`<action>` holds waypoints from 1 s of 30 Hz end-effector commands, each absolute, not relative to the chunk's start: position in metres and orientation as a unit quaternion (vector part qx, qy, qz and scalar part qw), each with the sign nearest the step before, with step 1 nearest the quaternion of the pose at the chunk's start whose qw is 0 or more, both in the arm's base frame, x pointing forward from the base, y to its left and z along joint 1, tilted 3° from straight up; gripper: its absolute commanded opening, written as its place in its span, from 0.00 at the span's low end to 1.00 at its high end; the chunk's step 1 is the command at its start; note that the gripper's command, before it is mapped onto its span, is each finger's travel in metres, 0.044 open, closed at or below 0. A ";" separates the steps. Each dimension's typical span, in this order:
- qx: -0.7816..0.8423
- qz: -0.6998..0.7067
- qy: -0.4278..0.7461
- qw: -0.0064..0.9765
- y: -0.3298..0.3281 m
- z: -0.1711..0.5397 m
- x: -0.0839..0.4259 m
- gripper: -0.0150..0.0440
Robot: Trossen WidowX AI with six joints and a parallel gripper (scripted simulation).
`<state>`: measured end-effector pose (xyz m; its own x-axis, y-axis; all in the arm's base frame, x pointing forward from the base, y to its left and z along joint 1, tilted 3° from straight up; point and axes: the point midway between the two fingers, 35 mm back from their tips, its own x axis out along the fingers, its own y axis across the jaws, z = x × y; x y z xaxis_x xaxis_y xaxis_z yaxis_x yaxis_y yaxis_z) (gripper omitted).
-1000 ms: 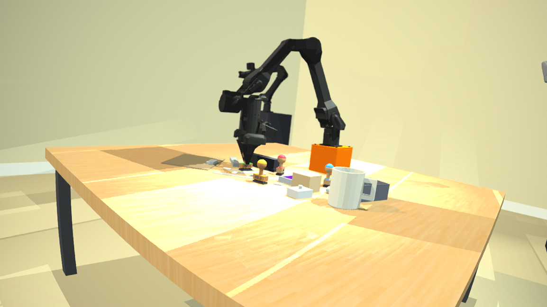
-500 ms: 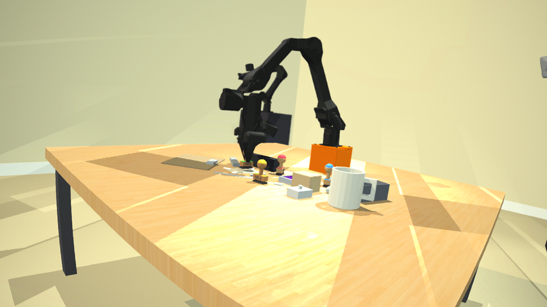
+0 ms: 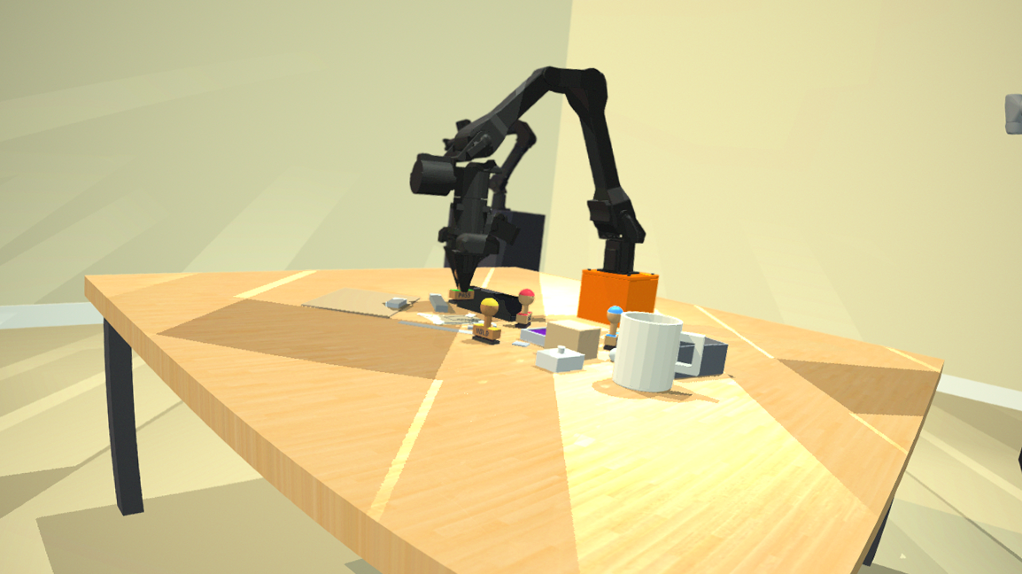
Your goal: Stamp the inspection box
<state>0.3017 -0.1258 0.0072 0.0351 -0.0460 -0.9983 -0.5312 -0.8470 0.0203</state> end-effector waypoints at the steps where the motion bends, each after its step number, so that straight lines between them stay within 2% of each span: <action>1: -0.697 0.662 0.207 0.183 -0.126 0.015 0.303 0.25; 23: -0.697 0.662 0.207 0.183 -0.123 0.050 0.300 0.25; 30: -0.698 0.661 0.205 0.185 -0.098 0.051 0.322 0.25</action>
<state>0.3110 -0.1116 0.0511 0.0440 -0.0458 -0.9980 -0.5336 -0.8456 0.0153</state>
